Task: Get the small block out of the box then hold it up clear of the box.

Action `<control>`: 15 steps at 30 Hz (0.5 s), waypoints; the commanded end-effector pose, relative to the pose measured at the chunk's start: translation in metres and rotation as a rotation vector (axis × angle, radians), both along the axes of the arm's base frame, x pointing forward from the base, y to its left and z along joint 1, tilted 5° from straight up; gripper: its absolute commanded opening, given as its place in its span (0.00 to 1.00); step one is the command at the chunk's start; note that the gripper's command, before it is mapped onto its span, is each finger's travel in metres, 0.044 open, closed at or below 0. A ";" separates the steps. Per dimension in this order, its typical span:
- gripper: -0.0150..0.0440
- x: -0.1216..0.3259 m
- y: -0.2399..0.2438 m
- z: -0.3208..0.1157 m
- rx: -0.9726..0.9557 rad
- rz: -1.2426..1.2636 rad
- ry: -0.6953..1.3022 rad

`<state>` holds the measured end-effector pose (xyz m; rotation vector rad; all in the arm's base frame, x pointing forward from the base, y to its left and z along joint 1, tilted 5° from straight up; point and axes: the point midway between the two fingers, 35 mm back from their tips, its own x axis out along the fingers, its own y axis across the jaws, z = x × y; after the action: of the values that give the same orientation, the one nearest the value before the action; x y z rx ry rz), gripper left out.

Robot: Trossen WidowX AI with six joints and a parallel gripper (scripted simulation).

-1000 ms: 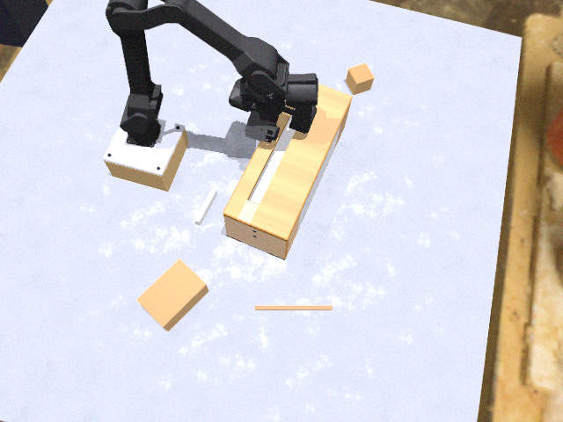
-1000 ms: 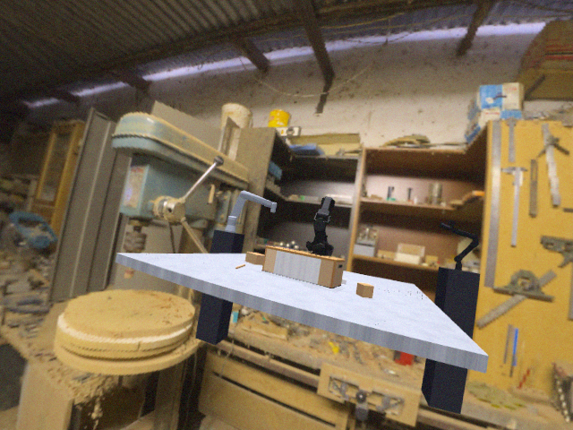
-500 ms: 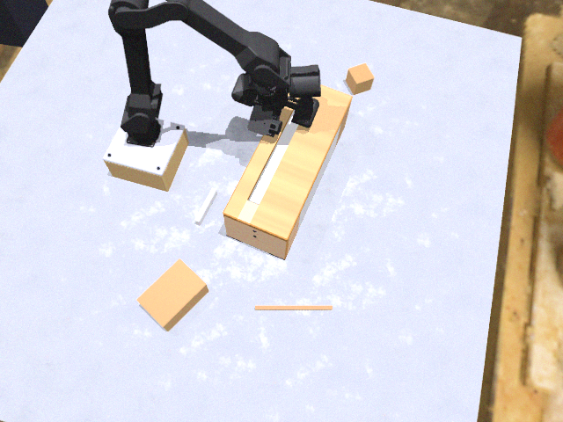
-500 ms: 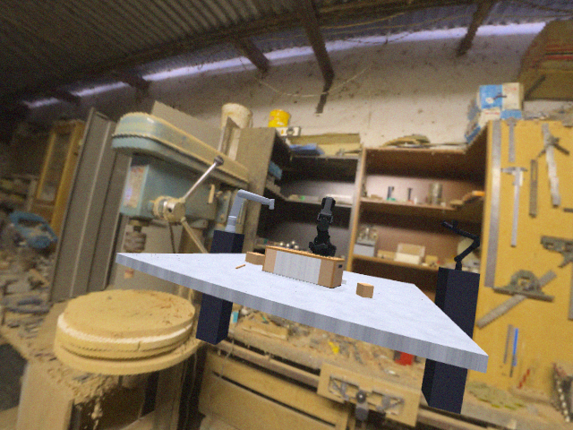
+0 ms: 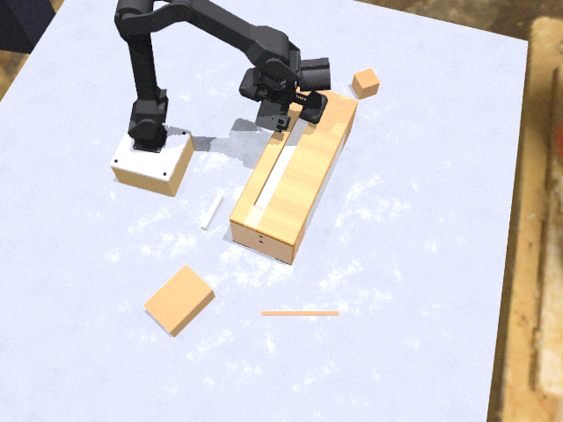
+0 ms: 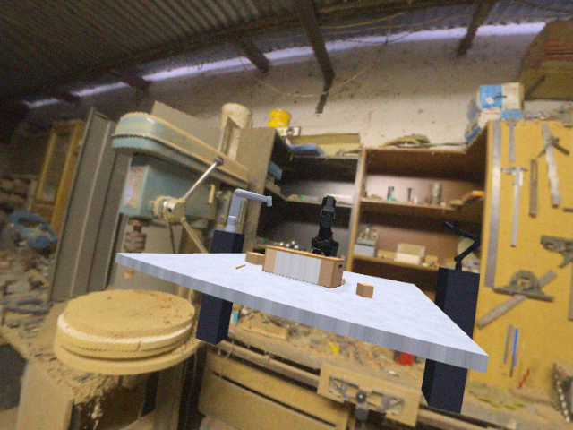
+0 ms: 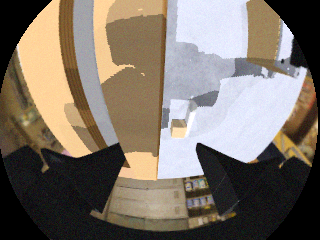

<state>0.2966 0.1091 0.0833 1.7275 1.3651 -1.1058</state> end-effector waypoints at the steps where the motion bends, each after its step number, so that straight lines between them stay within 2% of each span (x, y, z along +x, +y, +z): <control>1: 0.93 0.000 -0.006 0.037 0.003 0.002 -0.025; 7: 0.93 0.002 -0.006 0.035 0.003 -0.004 -0.036; 8: 0.89 0.002 -0.005 0.035 -0.001 0.013 -0.044; 11: 0.75 0.000 0.001 0.037 -0.060 0.246 -0.151; 15: 0.74 -0.003 0.010 0.039 -0.162 0.656 -0.324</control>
<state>0.2958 0.1106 0.1189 1.4882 1.4063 -0.8295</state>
